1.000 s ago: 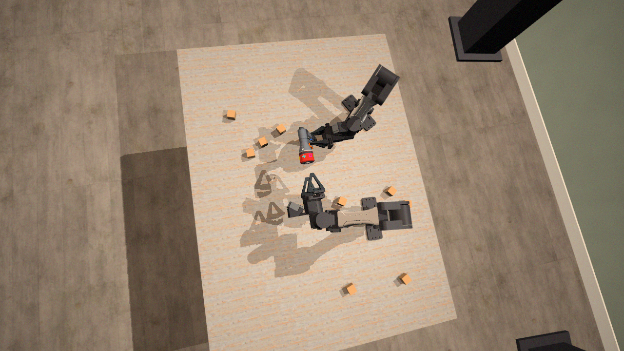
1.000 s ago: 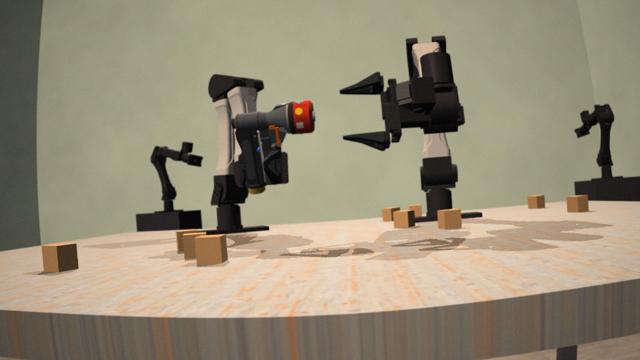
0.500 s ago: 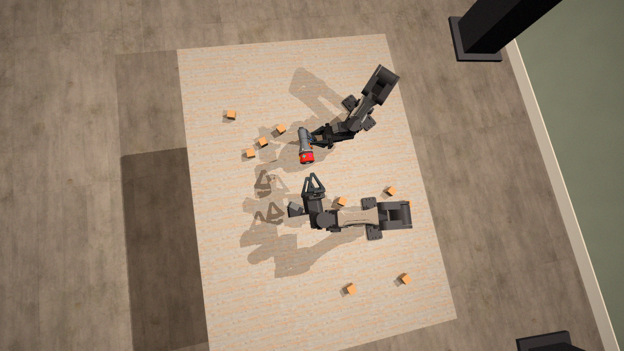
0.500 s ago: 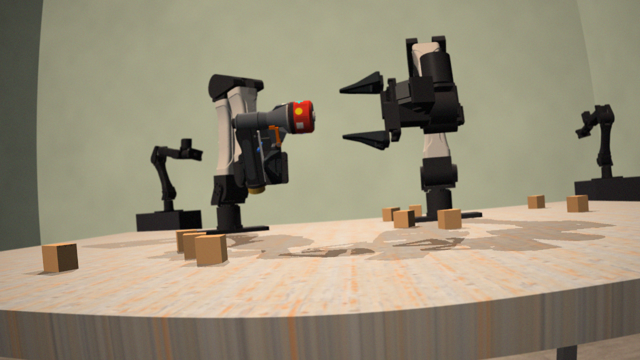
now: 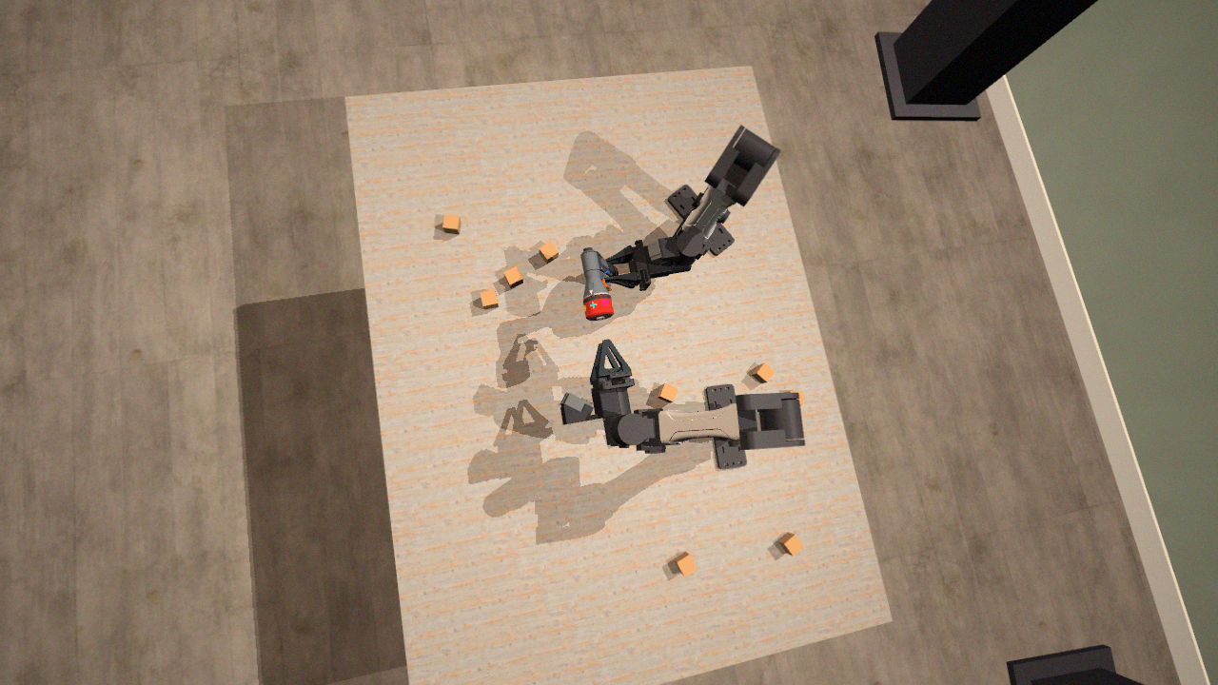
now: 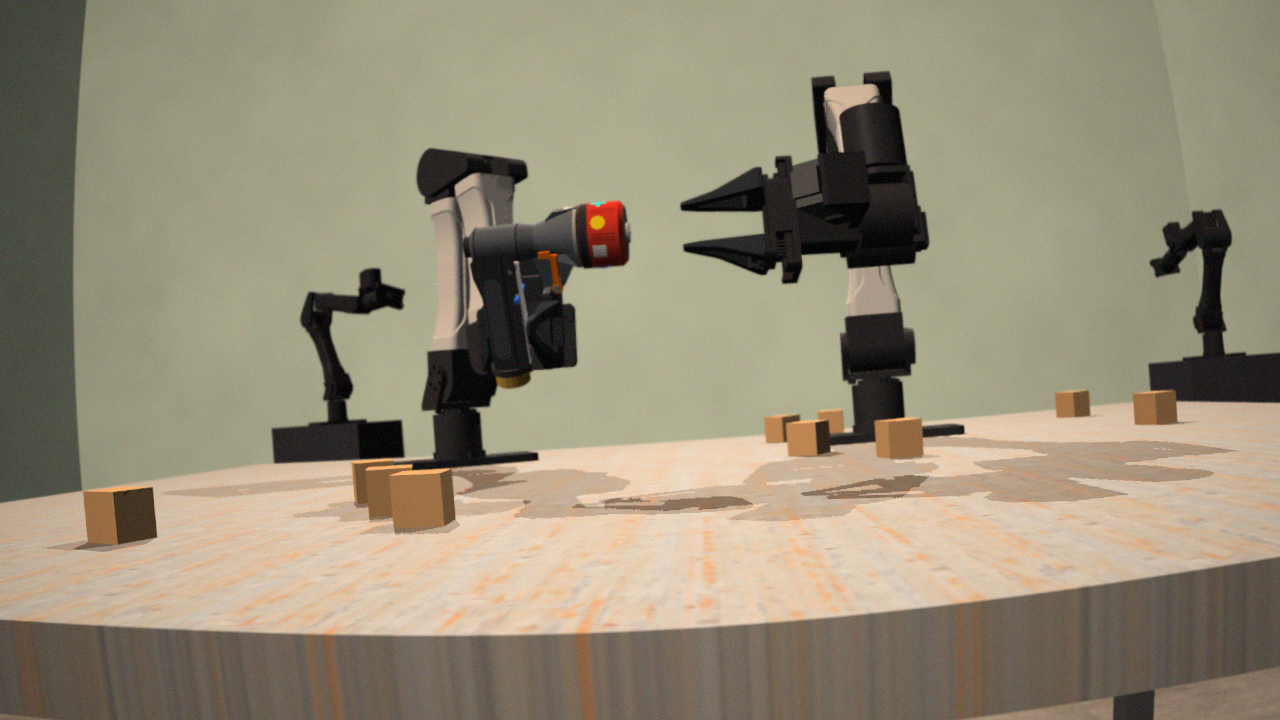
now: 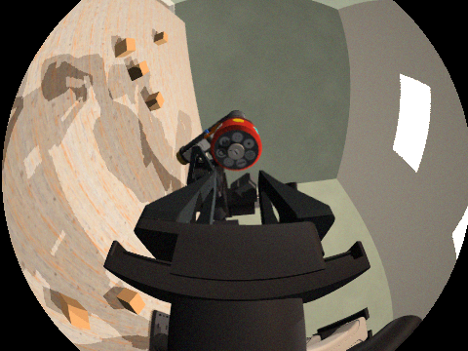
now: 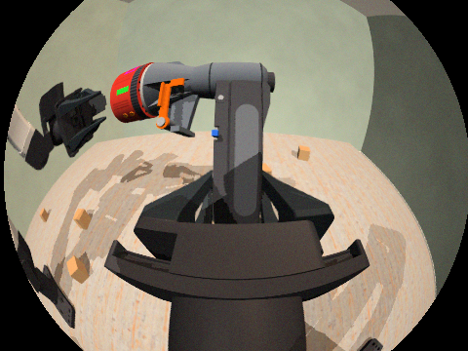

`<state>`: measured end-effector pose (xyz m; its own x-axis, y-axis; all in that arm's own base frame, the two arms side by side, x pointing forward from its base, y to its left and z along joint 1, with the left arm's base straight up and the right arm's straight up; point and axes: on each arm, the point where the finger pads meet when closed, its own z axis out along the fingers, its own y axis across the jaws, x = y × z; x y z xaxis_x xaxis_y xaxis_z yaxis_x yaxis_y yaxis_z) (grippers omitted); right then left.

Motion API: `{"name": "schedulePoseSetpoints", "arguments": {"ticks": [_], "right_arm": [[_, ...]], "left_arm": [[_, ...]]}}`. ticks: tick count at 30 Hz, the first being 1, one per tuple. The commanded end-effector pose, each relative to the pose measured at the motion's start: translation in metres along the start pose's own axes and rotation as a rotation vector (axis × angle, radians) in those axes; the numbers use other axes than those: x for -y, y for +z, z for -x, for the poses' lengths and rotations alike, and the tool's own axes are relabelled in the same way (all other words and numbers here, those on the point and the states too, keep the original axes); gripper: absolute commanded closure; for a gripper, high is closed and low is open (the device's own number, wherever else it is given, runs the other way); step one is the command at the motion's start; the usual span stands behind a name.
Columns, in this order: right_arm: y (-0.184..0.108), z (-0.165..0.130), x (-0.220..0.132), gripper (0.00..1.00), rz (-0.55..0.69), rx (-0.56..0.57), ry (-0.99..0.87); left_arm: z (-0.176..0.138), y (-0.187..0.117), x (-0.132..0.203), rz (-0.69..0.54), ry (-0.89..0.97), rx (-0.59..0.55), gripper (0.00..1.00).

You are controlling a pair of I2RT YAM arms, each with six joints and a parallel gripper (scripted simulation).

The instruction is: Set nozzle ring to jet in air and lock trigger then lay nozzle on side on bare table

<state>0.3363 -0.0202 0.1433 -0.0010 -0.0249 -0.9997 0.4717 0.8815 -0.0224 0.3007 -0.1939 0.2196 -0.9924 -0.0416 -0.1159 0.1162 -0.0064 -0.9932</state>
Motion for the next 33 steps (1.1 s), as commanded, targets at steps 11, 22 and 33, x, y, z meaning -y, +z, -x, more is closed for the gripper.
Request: {"name": "schedulePoseSetpoints", "arguments": {"ticks": [11,22,33], "right_arm": [[0.006,0.042,-0.003,0.64,-0.008,0.122,0.133],[0.006,0.042,-0.003,0.64,-0.008,0.122,0.133],[0.006,0.042,-0.003,0.64,-0.008,0.122,0.133]], "left_arm": [[0.006,0.007,0.011,-0.01,0.038,-0.003,0.63],[0.021,0.016,0.029,-0.001,0.021,0.042,0.63],[0.05,0.039,0.046,0.043,-0.071,0.119,0.63]]}}
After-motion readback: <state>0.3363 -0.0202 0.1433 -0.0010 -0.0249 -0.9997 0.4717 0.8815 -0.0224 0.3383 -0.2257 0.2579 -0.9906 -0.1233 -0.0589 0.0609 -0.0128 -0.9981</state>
